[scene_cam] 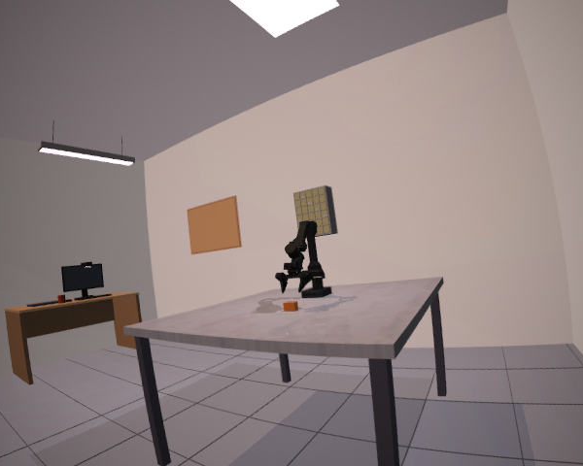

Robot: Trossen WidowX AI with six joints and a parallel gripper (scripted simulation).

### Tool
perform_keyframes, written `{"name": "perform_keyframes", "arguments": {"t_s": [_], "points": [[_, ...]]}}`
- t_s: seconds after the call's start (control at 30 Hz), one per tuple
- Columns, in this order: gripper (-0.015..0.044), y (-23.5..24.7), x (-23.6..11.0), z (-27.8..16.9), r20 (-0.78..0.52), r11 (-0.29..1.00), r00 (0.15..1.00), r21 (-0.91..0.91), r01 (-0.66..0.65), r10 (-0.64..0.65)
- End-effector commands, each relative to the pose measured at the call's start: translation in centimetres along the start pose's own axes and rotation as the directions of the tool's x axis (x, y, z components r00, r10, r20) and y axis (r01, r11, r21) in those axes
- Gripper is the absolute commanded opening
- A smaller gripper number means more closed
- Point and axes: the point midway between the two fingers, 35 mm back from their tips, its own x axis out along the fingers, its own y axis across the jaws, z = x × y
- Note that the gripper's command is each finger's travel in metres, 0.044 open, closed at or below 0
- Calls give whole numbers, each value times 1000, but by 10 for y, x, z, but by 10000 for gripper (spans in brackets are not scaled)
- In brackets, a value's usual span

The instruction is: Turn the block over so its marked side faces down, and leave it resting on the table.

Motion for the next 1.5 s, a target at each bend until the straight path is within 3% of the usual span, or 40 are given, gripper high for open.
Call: {"name": "perform_keyframes", "arguments": {"t_s": [0.0,0.27,0.6,0.83,1.0,1.47], "points": [[440,0,-5,2,-32,1000,999,6,-3,3],[440,2,-2,28,-268,1000,964,-3,0,0],[440,0,-8,45,-529,1000,849,6,-3,6],[440,0,-8,45,-533,1000,846,6,-3,6],[440,2,23,28,-533,1000,846,6,-3,6],[440,0,35,19,-533,1000,846,6,-3,6]]}}
